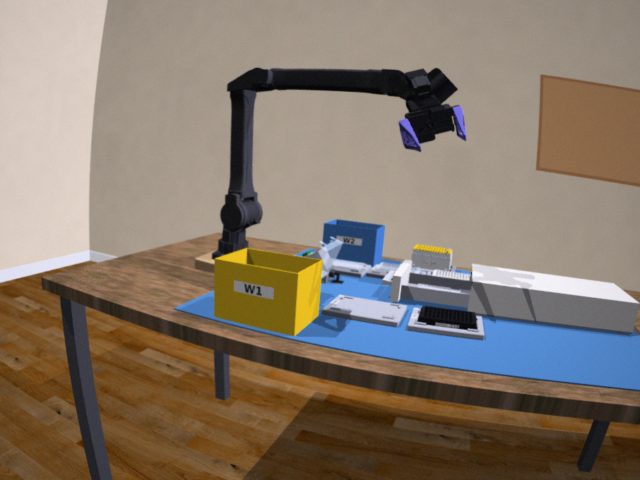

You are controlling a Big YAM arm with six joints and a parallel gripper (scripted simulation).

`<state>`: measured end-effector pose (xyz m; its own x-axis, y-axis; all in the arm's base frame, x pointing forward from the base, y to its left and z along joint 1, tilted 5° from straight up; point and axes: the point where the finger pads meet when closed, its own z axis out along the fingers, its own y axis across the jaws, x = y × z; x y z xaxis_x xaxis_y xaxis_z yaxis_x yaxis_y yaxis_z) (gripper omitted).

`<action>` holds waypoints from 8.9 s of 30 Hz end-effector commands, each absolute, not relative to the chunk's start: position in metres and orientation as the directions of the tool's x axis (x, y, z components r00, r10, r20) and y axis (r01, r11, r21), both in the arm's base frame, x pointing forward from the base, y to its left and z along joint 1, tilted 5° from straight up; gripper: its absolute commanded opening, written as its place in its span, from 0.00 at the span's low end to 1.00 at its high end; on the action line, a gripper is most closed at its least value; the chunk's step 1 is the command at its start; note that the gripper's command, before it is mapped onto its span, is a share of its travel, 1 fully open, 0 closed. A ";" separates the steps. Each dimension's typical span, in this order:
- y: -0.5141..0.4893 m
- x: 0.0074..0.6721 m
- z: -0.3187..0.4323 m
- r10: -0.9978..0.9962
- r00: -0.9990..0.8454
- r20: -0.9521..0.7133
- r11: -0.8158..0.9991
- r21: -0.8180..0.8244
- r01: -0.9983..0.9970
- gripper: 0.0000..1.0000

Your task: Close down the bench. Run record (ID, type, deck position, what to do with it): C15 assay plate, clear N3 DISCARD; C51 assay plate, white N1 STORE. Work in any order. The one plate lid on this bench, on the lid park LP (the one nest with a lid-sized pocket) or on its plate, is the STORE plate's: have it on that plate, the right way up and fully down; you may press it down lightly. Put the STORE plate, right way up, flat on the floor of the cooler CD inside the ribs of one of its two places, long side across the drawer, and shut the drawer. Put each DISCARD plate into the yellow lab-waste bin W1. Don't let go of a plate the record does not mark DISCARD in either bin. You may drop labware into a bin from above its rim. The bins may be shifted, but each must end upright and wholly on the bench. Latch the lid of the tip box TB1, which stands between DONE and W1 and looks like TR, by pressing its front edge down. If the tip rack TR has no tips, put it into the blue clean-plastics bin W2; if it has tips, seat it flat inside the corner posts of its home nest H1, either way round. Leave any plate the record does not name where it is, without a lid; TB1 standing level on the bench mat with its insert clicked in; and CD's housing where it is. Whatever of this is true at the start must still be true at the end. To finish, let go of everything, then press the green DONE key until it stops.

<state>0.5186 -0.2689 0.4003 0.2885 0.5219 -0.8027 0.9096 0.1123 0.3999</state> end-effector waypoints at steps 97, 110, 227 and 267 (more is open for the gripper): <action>-0.040 0.391 0.273 0.133 -0.985 -0.114 0.989 -0.049 0.139 0.00; -0.066 0.382 0.255 0.123 -0.987 -0.101 0.990 -0.052 0.129 0.00; -0.219 0.369 0.148 0.121 -0.987 -0.108 0.989 -0.071 0.129 0.00; -0.209 0.309 0.144 0.123 -0.989 -0.083 0.990 -0.061 0.128 0.00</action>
<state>0.3136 -0.2050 0.1348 -0.9903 0.1217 -0.0670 0.1255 0.9905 -0.0557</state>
